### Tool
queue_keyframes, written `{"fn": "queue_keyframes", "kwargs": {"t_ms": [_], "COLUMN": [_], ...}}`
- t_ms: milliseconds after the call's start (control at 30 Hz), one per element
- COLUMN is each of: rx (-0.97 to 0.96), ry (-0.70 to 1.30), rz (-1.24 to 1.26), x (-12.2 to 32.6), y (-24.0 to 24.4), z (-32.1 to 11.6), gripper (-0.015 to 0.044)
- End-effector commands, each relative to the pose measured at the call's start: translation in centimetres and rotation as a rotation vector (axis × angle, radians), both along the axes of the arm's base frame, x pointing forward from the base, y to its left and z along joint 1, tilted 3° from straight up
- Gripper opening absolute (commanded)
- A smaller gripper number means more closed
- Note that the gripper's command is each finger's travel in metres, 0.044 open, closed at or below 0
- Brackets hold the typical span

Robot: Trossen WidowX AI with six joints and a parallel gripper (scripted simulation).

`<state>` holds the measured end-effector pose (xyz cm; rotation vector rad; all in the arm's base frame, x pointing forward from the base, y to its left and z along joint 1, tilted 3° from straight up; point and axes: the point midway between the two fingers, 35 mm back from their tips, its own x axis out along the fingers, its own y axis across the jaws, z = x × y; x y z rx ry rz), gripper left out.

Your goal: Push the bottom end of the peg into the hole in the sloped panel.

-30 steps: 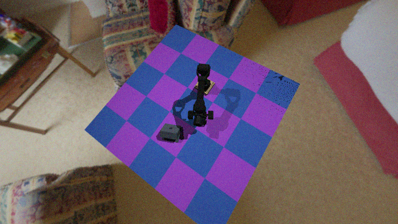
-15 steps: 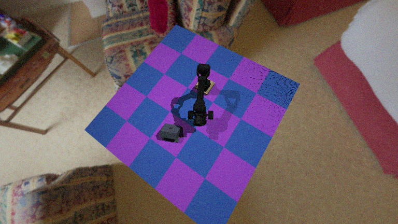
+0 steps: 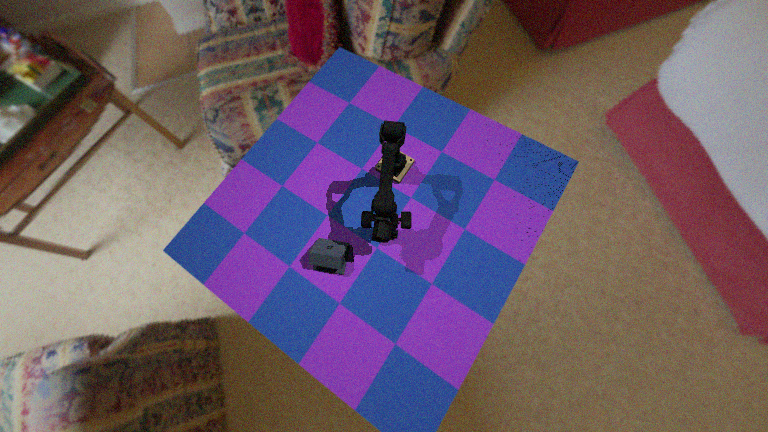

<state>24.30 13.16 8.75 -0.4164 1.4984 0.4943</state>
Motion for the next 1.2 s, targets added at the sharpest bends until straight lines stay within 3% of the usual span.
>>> {"fn": "queue_keyframes", "kwargs": {"t_ms": [0, 300, 1167], "rx": [0.009, 0.01, 0.077], "ry": [-0.011, -0.01, -0.014], "rz": [0.004, 0.002, -0.282], "x": [0.1, -0.1, 1.2], "y": [0.0, -0.4, -1.4], "z": [2.0, 5.1, 4.9], "gripper": [0.0, 0.0, 0.0]}}
